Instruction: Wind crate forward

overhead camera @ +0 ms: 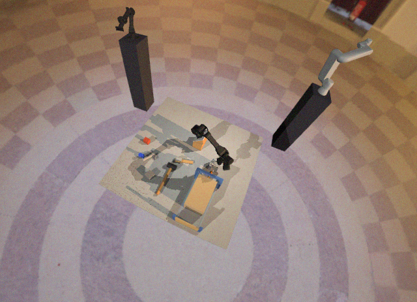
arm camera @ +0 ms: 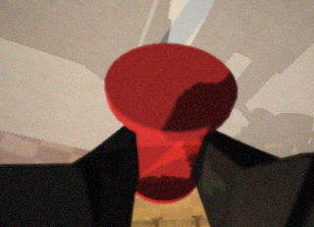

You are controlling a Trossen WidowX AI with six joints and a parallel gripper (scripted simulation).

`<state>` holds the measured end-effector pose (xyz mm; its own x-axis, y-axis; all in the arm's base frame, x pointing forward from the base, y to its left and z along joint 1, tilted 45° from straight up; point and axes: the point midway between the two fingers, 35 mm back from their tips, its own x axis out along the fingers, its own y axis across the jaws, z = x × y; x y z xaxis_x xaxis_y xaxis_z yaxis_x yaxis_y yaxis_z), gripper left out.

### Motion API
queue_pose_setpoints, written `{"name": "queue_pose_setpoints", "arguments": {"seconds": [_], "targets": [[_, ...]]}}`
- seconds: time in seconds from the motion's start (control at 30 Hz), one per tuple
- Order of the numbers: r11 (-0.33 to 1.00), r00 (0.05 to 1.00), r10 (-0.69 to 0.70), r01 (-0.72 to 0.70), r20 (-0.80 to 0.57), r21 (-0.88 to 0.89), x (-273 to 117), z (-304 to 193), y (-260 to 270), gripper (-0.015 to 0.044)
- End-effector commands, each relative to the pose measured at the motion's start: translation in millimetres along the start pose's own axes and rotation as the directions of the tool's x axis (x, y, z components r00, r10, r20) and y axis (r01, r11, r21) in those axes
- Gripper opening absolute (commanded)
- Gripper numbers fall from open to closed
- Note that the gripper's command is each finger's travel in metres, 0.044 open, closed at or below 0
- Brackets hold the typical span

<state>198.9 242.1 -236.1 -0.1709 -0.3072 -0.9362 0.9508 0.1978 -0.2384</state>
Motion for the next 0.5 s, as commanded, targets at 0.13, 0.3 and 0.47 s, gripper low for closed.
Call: {"name": "queue_pose_setpoints", "arguments": {"seconds": [0.13,0.3,0.47], "targets": [[0.998,0.998,-0.058,0.058,0.011,-0.018,4.0,-1.4,-31.1,0.0000],[0.998,0.998,-0.058,0.059,0.011,-0.018,3.7,-1.2,-36.5,0.0000],[0.998,0.998,-0.059,0.059,0.011,-0.019,3.3,-0.7,-42.3,0.0000]]}}
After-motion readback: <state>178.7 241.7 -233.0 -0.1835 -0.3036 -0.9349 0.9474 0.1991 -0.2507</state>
